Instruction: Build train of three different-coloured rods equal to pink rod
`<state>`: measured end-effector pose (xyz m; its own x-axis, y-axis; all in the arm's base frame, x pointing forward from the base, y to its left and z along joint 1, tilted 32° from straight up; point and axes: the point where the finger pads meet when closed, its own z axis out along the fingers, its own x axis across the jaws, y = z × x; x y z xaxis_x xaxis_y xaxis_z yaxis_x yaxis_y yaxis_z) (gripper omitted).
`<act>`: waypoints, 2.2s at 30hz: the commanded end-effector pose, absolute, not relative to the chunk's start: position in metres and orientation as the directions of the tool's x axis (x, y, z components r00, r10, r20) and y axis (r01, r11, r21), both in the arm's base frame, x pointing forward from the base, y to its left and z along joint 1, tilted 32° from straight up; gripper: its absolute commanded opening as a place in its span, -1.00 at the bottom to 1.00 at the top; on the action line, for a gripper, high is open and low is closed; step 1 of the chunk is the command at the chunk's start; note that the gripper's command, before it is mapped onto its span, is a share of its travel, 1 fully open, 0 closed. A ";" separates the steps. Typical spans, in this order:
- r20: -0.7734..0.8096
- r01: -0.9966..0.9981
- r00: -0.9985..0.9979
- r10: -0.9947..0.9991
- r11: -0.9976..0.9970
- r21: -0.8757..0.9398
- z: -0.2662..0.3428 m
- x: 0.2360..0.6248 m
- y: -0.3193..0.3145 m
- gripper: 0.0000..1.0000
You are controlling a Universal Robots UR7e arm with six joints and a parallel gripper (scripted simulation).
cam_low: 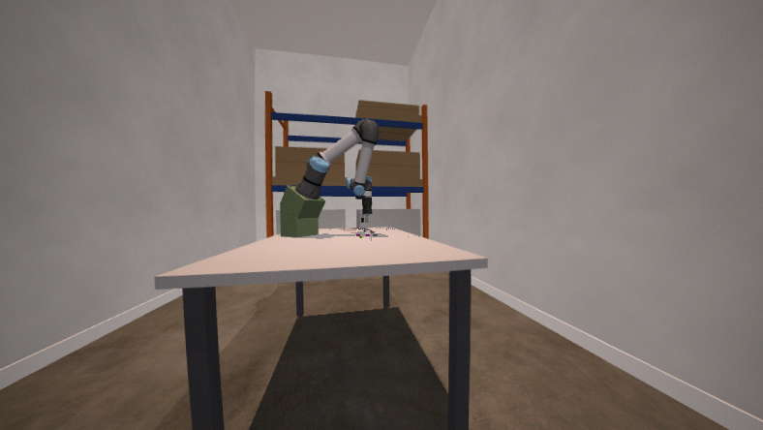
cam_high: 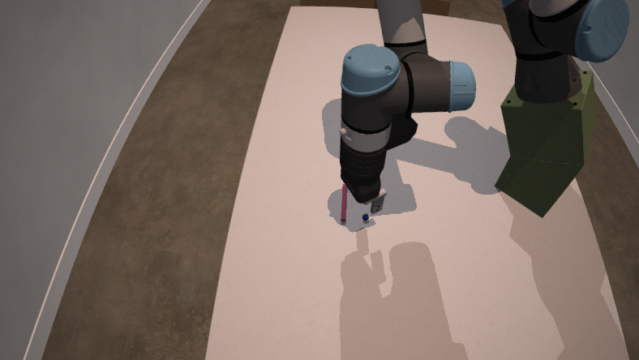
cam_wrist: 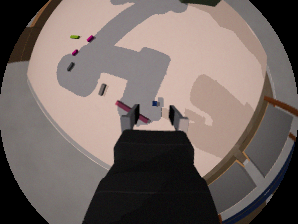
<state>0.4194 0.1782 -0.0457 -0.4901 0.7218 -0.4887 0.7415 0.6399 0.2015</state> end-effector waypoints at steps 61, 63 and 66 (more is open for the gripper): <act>-0.488 0.744 -0.486 0.725 0.637 0.205 -0.057 0.426 0.176 0.07; -0.488 0.744 -0.486 0.725 0.637 0.205 -0.059 0.427 0.175 0.07; -0.488 0.744 -0.486 0.725 0.637 0.205 -0.060 0.428 0.174 0.07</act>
<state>0.4259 0.1750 -0.0579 -0.4865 0.7248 -0.4878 0.7440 0.6364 0.2035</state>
